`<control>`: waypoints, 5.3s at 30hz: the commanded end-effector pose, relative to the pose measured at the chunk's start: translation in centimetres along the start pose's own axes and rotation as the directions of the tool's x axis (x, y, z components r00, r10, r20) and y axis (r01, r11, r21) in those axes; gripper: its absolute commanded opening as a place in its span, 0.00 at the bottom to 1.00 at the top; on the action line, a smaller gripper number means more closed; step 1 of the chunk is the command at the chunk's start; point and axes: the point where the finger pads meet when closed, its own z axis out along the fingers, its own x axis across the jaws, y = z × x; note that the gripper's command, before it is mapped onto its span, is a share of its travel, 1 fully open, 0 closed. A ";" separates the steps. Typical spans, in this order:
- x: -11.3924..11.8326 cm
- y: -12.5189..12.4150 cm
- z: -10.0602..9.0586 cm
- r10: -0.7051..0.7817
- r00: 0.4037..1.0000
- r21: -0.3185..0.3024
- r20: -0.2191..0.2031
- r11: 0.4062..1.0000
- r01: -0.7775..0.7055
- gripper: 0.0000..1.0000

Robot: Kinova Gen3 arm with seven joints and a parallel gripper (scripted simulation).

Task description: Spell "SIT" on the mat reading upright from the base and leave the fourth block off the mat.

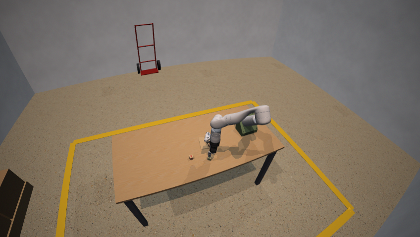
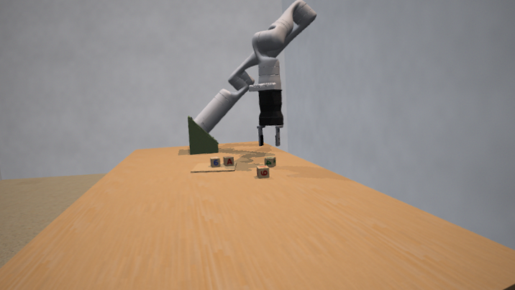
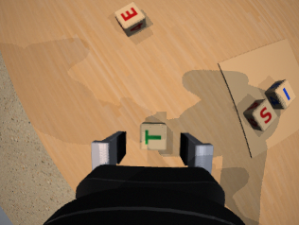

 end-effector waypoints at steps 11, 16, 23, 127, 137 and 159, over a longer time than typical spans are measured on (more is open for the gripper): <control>0.0 0.1 2.0 -0.006 1.000 -0.003 0.000 1.000 0.006 1.00; 0.0 0.1 2.6 -0.006 1.000 -0.003 0.000 1.000 0.006 1.00; 0.0 0.1 3.0 -0.006 1.000 -0.003 0.000 1.000 0.006 1.00; -0.3 -0.1 3.1 -0.009 1.000 -0.002 0.001 1.000 0.009 1.00; -0.3 -0.1 3.1 -0.007 1.000 -0.003 0.001 1.000 0.007 1.00; -0.3 -0.1 3.1 -0.007 1.000 -0.003 0.001 1.000 0.007 1.00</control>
